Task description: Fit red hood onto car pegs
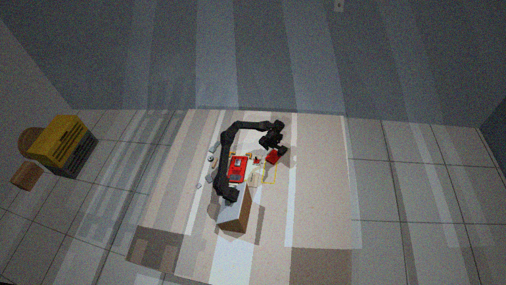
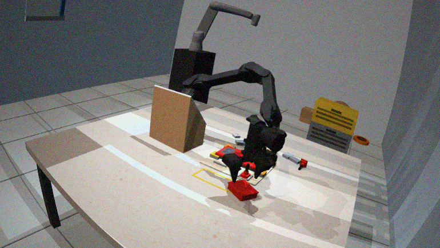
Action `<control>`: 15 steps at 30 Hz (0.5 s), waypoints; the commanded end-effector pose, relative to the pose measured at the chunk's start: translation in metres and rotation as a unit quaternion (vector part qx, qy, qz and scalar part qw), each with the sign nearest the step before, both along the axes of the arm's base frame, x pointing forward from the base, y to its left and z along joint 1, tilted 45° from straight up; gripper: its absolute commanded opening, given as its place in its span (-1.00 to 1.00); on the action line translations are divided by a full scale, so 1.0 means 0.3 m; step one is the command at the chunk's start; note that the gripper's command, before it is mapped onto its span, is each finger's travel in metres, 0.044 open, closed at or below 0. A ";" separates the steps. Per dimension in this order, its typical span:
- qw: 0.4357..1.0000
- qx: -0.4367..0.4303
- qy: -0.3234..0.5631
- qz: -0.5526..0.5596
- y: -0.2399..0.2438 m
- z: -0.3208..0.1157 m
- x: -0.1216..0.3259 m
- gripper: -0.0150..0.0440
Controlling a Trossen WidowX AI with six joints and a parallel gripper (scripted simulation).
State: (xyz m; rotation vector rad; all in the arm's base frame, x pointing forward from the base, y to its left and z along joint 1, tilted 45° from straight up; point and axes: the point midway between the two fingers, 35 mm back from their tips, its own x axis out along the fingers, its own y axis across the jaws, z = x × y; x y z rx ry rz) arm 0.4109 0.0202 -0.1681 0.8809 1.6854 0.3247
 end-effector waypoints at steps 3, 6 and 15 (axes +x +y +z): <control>1.000 0.002 0.000 -0.002 0.009 -0.007 0.001 1.00; 1.000 0.002 0.000 -0.002 0.013 -0.011 0.000 1.00; 1.000 0.002 0.000 -0.002 0.026 -0.023 -0.001 1.00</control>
